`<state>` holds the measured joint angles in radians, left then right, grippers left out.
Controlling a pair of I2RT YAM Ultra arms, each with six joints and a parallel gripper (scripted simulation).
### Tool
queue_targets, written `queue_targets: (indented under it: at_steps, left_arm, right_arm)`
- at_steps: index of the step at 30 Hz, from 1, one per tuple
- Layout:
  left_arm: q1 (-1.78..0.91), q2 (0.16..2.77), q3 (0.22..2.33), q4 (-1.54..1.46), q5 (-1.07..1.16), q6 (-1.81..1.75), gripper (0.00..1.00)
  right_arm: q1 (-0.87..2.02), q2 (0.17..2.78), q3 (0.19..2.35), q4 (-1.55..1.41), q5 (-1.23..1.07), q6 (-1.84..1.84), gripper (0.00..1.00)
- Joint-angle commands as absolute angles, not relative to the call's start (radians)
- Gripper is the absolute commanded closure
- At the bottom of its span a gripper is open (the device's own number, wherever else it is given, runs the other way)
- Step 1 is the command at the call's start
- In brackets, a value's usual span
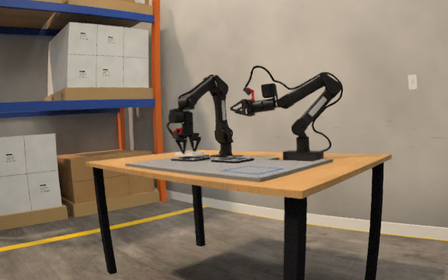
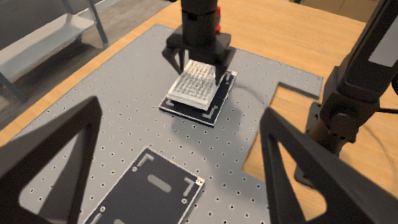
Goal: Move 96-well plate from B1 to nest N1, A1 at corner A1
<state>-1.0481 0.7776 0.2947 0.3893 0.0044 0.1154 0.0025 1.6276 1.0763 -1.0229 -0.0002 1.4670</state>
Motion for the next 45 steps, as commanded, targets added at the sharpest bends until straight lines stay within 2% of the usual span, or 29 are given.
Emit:
queue_targets:
  at_steps: [1, 17, 36, 40, 45]
  left_arm:
    - [-1.054, 0.78, 0.301, 0.41, 0.007, 0.116, 0.0]
    - [-1.054, 0.78, 0.301, 0.41, 0.007, 0.116, 0.0]
    - [-1.054, 0.78, 0.301, 0.41, 0.007, 0.116, 0.0]
    - [-1.054, 0.78, 0.301, 0.41, 0.007, 0.116, 0.0]
    - [-1.054, 0.78, 0.301, 0.41, 0.007, 0.116, 0.0]
  right_arm:
    - [0.003, 1.602, 1.062, -1.026, 0.003, 1.463, 0.22]
    - [0.002, 1.619, 1.077, -1.017, 0.0, 1.467, 0.22]
    - [0.002, 1.668, 0.985, -0.919, 0.012, 1.472, 0.22]
    - [0.011, 1.673, 1.073, -0.997, 0.012, 1.479, 0.22]
    - [0.012, 1.675, 1.081, -1.006, 0.012, 1.477, 0.22]
